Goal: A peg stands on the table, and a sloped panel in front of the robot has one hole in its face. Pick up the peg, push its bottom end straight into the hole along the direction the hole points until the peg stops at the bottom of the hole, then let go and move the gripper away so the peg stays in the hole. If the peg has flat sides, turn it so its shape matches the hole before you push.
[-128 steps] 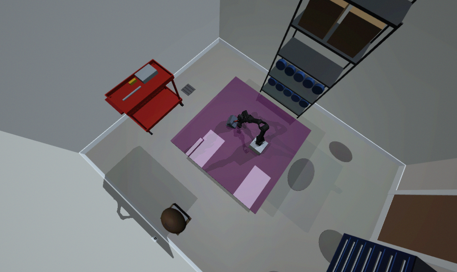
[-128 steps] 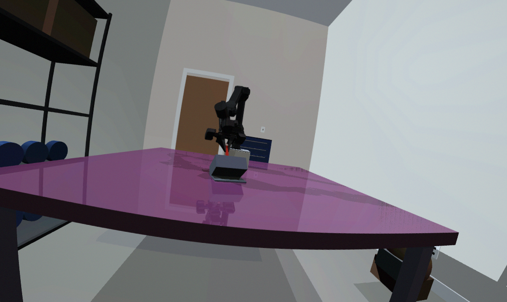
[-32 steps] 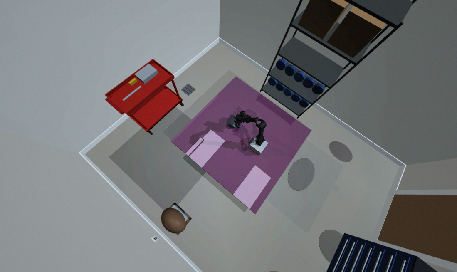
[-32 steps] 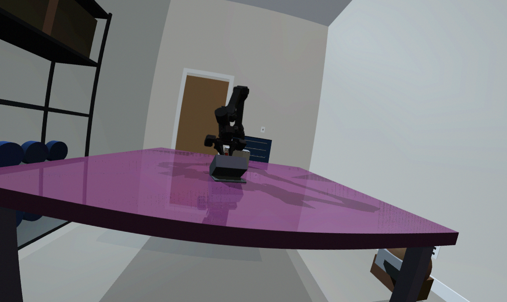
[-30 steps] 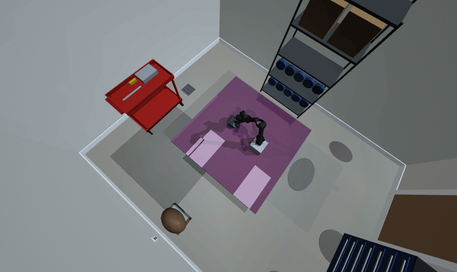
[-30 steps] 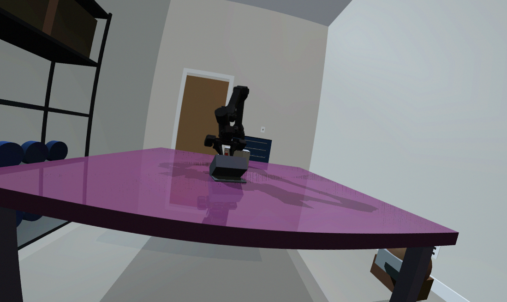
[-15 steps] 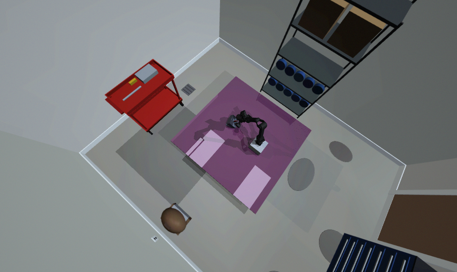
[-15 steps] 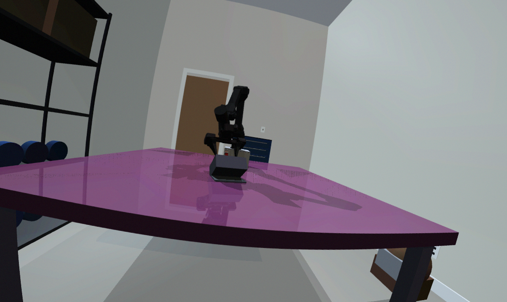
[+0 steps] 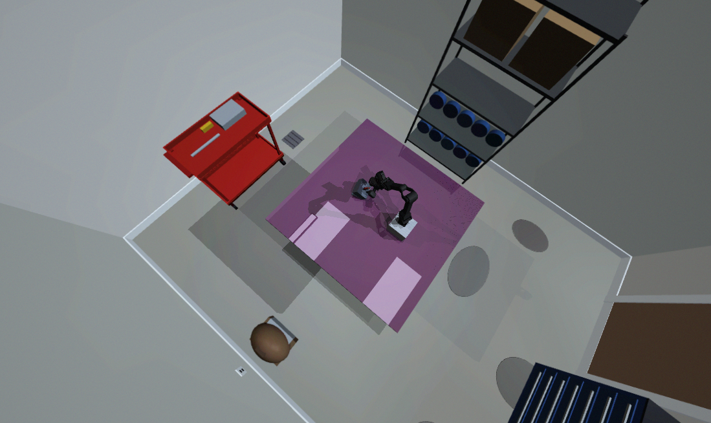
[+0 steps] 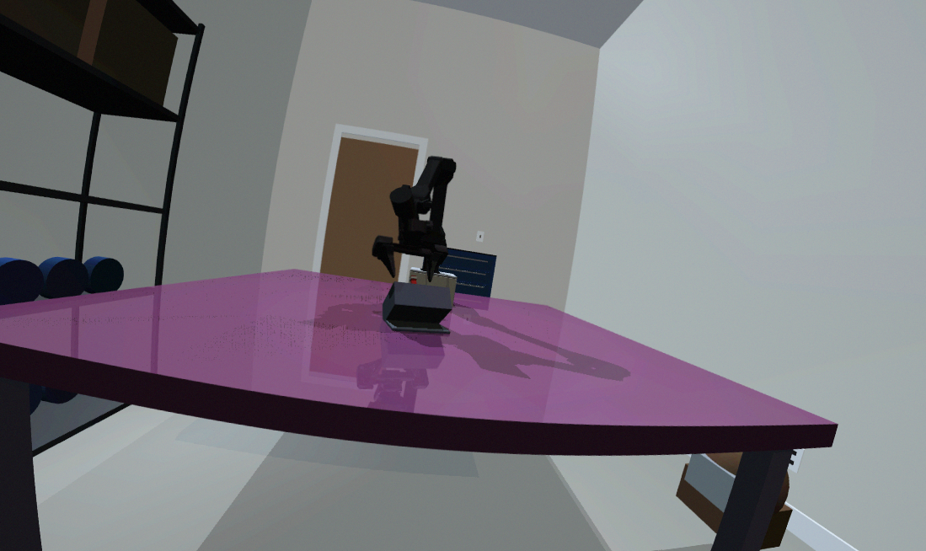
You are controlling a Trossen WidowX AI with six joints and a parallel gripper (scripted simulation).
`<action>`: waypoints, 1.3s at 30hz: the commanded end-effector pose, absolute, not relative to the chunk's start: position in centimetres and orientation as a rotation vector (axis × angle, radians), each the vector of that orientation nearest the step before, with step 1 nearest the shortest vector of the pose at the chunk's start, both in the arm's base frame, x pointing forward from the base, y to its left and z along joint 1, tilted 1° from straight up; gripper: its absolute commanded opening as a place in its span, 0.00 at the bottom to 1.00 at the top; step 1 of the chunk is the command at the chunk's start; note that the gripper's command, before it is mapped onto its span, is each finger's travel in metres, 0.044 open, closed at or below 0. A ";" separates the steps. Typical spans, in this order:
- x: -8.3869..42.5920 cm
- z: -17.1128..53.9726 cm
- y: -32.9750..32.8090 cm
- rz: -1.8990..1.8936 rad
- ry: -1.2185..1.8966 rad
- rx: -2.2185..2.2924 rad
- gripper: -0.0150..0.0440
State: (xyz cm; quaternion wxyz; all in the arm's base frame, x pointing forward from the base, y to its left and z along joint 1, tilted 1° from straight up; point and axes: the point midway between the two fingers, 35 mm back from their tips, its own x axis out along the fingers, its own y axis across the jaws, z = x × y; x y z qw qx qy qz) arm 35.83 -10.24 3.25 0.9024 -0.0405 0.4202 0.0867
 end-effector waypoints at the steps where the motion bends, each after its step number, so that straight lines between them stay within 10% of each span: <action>1: 35.5 3.8 -10.3 0.184 0.866 -0.086 1.00; 39: 32.4 7.7 -11.2 0.176 0.869 -0.085 1.00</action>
